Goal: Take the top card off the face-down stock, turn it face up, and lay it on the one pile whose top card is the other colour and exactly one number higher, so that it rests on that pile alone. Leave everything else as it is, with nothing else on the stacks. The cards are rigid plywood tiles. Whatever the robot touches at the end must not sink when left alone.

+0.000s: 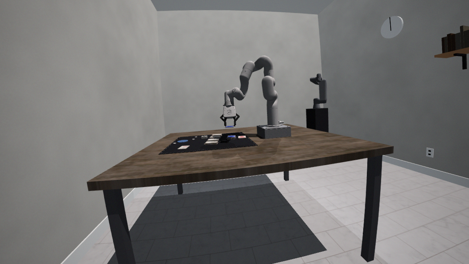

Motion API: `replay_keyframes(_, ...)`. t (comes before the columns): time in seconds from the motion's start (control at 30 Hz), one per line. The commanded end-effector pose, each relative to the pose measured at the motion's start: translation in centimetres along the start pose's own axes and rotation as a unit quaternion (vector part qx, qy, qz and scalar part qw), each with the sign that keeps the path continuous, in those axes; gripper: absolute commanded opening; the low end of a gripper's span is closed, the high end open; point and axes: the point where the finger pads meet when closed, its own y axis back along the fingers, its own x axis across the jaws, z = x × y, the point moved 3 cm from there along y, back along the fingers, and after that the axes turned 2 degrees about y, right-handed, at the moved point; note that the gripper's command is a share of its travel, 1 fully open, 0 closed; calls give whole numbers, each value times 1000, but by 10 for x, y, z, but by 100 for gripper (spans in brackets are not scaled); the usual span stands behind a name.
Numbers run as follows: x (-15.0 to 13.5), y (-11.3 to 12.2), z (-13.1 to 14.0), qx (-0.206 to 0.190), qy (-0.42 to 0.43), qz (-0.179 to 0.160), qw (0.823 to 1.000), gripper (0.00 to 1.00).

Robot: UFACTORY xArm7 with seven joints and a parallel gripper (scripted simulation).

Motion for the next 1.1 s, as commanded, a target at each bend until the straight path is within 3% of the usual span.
replay_keyframes(0.0,-1,0,0,0,1,-2,1000,74)
replay_keyframes(1.07,-1,-3,0,16,1,0,1000,74)
